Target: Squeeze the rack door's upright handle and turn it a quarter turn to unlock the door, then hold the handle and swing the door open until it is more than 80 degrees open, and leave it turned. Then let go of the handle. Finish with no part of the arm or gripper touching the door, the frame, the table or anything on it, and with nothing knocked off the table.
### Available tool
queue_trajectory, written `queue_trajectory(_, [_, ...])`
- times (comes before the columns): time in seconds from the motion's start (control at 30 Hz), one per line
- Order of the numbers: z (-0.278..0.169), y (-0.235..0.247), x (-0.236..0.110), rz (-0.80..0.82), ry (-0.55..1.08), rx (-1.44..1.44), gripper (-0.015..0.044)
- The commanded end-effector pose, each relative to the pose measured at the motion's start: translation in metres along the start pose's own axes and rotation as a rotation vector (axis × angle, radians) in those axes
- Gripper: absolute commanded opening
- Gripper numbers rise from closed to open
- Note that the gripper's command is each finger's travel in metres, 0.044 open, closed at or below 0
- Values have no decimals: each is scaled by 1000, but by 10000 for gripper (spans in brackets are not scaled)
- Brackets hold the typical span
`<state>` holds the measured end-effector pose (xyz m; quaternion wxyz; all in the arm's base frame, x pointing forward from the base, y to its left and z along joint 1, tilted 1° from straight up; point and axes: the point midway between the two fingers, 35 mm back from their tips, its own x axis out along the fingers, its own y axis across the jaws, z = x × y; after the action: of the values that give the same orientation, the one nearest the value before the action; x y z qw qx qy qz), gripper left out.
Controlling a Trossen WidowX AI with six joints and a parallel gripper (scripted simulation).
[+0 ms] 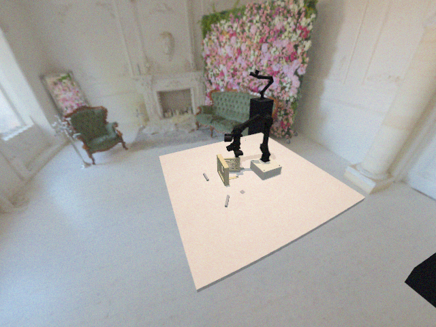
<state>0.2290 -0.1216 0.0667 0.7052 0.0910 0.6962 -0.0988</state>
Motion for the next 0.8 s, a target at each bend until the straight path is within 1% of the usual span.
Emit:
queue_trajectory(0.0, [3, -6, 0, -2, 0, -66, 23])
queue_trajectory(0.47, [13, -31, -1, -5, -1, -262, 23])
queue_trajectory(0.77, [13, -33, -1, -5, -1, -271, 23])
